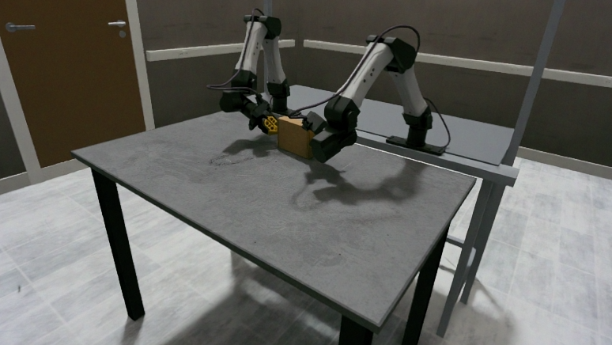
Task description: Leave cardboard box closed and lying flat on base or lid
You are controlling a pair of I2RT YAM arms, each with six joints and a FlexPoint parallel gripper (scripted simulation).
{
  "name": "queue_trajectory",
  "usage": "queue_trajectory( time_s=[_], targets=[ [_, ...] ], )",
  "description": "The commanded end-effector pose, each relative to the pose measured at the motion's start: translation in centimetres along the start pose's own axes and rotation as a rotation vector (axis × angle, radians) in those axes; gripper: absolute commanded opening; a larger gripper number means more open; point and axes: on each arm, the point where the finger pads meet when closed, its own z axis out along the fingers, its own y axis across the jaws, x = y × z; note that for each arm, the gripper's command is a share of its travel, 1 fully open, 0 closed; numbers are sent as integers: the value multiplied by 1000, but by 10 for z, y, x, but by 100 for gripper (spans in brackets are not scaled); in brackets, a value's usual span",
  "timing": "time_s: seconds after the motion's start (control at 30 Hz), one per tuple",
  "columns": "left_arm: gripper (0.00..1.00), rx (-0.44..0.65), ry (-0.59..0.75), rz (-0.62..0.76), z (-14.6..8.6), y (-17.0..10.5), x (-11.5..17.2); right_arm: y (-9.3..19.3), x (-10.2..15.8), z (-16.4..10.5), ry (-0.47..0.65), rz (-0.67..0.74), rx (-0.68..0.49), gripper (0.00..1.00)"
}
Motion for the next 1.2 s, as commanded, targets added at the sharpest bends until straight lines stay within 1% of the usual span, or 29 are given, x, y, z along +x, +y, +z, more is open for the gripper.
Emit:
queue_trajectory(
  time_s=[0.0,0.03,0.1,0.2,0.3,0.37,0.4,0.43,0.5,0.57,0.93,0.97,1.17],
  targets=[
    [0,-9,-18,69,1,-1,-22,7,-27,0,-24,-89,-1,0],
    [0,-7,-17,64,1,-1,-21,9,-26,0,-21,-78,-7,0],
    [0,-16,-20,84,-2,-5,-28,11,-26,-1,-18,-69,-11,0],
    [0,3,-14,43,0,-6,-22,12,-27,-2,-17,-66,-11,0],
    [0,-5,-17,62,-4,-10,-30,14,-28,-3,-17,-65,-12,0],
    [0,-5,-17,62,-4,-10,-30,14,-28,-3,-17,-65,-12,0],
    [0,17,-10,16,5,-2,-14,13,-31,-3,-23,-82,-7,0],
    [0,20,-9,10,5,-2,-12,14,-31,-4,-19,-72,-10,0],
    [0,5,-14,44,-2,-9,-25,16,-31,-4,-17,-65,-12,0],
    [0,-3,-16,62,-5,-12,-31,17,-32,-5,-17,-65,-12,0],
    [0,-2,-16,60,-6,-13,-33,19,-37,-8,-19,-73,-10,0],
    [0,7,-13,41,-2,-7,-25,18,-39,-8,-24,-85,-6,0],
    [0,1,-15,52,-5,-11,-30,19,-40,-9,-24,-84,-6,0]
  ],
)
